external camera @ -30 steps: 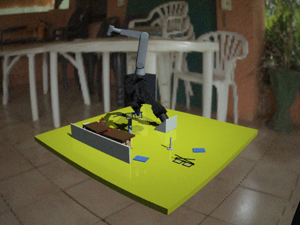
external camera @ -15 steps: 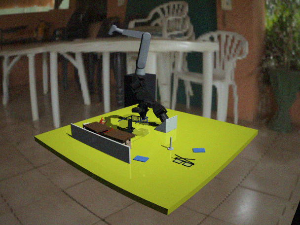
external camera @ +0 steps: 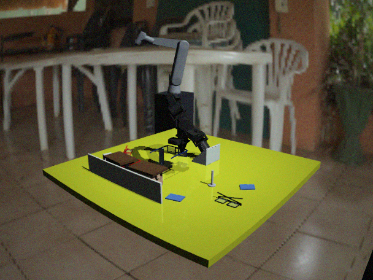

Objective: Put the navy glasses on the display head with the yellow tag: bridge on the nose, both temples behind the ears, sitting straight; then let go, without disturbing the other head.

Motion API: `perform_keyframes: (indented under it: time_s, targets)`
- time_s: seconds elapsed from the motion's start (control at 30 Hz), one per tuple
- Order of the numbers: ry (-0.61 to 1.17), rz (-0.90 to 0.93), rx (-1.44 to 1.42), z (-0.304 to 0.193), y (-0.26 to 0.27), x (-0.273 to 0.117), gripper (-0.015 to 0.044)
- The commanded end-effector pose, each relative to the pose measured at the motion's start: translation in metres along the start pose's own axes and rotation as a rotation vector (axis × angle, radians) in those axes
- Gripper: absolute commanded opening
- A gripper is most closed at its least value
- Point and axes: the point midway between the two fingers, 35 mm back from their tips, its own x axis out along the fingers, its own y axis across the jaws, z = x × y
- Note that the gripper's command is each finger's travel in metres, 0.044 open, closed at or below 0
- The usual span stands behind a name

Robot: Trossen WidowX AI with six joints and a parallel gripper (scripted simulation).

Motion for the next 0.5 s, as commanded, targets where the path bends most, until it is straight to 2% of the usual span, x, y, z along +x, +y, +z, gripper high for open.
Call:
perform_keyframes:
  time_s: [0.0, 0.47]
  targets:
    - [0.018, 0.002, 0.004, 0.0, 0.0, 0.006, 0.0]
    - [-0.007, 0.002, 0.004, 0.002, 0.0, 0.019, 0.0]
